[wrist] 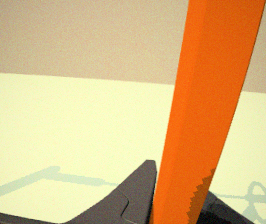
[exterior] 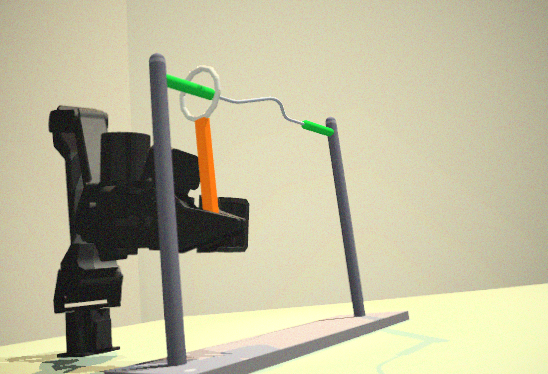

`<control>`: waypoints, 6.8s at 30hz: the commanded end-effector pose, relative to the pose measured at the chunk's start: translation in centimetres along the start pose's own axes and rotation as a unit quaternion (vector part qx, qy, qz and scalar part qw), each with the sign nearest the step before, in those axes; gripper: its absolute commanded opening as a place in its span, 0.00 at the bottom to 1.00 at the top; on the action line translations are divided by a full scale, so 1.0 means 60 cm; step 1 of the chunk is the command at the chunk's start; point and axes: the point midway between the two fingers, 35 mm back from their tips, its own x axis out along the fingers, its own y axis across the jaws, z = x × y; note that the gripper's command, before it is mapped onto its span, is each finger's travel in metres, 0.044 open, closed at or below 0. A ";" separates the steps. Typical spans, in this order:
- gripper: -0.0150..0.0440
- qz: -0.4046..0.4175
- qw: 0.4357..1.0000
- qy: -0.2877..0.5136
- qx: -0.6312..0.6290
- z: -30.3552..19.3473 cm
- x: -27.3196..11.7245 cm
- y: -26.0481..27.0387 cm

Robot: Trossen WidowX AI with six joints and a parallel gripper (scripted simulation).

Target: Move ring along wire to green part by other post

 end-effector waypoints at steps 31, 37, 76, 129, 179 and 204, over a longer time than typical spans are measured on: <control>0.00 -0.004 0.999 0.045 0.006 0.002 -0.015 0.049; 0.00 -0.008 0.995 0.094 0.016 0.001 -0.036 0.063; 0.00 -0.040 0.913 0.370 0.166 0.058 -0.154 0.201; 0.00 0.071 0.911 0.363 -0.185 0.078 -0.160 0.117; 0.00 0.032 0.984 0.176 0.006 0.010 -0.112 0.283; 0.00 0.036 0.985 0.170 0.016 0.011 -0.112 0.330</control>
